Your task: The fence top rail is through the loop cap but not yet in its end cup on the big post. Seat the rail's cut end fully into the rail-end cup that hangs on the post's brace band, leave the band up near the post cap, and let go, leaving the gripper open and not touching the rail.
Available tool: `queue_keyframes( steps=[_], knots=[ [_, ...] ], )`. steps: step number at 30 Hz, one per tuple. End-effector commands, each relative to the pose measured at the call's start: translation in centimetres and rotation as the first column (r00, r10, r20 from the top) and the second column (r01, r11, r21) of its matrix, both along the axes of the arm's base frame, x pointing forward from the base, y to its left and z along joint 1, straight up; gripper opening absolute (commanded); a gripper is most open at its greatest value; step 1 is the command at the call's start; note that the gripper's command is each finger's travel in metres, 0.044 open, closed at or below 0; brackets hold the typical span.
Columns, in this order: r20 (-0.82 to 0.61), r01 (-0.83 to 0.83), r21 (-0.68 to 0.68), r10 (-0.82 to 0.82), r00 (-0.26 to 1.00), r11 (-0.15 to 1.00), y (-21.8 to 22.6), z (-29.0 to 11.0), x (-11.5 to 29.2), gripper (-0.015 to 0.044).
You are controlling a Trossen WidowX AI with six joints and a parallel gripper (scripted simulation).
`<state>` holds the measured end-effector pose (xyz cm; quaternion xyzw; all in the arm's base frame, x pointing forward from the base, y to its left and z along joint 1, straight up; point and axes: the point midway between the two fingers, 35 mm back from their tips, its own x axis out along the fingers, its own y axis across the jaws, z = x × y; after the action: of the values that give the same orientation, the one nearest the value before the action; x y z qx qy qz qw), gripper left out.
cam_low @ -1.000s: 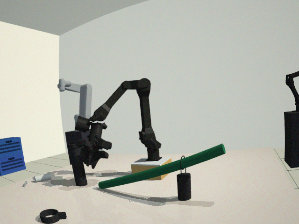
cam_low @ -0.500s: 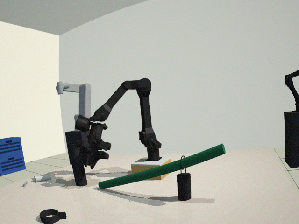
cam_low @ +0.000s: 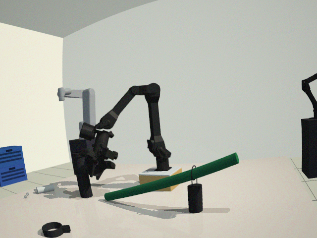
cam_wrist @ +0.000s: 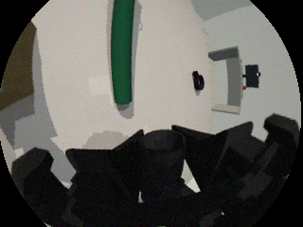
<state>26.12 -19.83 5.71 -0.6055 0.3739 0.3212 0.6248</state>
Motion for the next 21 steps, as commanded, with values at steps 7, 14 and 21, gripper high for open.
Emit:
queue_keyframes(
  steps=[7, 14, 21],
  knots=[
    [0.0, 0.0, 0.0, 0.0, 1.0, 1.0, 0.0, 0.0, 0.0, 0.0],
    [0.0, 0.0, 0.0, 0.0, 1.0, 1.0, 0.0, 0.0, 0.0, 0.0131],
    [0.0, 0.002, 0.0, -0.002, 1.0, 1.0, 0.3, 0.32, 0.07, 0.0315]
  ],
)
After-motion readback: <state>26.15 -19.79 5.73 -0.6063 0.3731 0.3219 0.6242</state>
